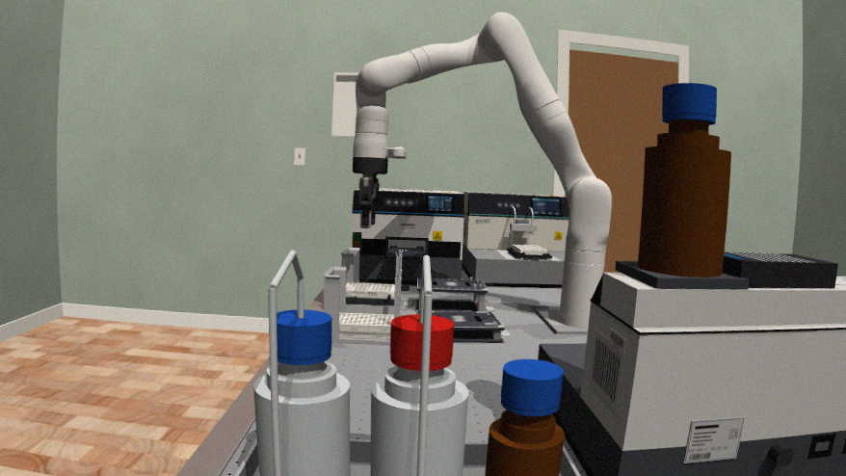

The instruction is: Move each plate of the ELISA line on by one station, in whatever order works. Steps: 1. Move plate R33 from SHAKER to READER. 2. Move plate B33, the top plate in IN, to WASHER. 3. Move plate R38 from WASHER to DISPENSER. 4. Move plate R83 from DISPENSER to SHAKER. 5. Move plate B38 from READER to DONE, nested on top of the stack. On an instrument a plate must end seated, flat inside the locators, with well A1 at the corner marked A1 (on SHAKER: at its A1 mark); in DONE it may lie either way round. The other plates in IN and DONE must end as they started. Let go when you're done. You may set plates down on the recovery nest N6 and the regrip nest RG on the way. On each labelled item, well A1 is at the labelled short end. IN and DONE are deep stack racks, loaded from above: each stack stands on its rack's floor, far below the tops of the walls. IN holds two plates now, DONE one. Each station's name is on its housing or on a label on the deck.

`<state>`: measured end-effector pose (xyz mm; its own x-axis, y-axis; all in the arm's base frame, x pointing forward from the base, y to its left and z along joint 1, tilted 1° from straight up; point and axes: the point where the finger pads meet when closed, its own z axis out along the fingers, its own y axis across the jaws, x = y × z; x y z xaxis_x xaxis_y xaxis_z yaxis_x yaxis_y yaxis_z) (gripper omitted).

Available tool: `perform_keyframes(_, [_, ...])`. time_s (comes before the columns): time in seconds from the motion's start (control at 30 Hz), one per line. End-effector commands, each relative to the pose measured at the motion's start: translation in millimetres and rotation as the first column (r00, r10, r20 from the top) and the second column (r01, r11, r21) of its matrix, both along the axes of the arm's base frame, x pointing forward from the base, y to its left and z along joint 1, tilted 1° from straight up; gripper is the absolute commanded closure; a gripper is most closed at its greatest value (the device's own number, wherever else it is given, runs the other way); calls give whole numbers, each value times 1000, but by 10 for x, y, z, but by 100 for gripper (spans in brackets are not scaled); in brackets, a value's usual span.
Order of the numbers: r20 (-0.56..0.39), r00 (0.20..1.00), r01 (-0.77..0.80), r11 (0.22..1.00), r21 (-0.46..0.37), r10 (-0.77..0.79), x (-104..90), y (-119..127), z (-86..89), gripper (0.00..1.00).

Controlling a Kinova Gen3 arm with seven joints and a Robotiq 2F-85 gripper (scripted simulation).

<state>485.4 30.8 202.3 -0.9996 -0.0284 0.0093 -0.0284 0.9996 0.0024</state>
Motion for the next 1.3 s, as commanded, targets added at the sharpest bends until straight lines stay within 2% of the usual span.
perform_keyframes(0.0, [-1, 1000, 4, 1000, -9, -4, -6, -35, -71, 0])
perform_keyframes(1.27, [-1, 1000, 3, 1000, -8, -3, -20, -32, -510, 0])
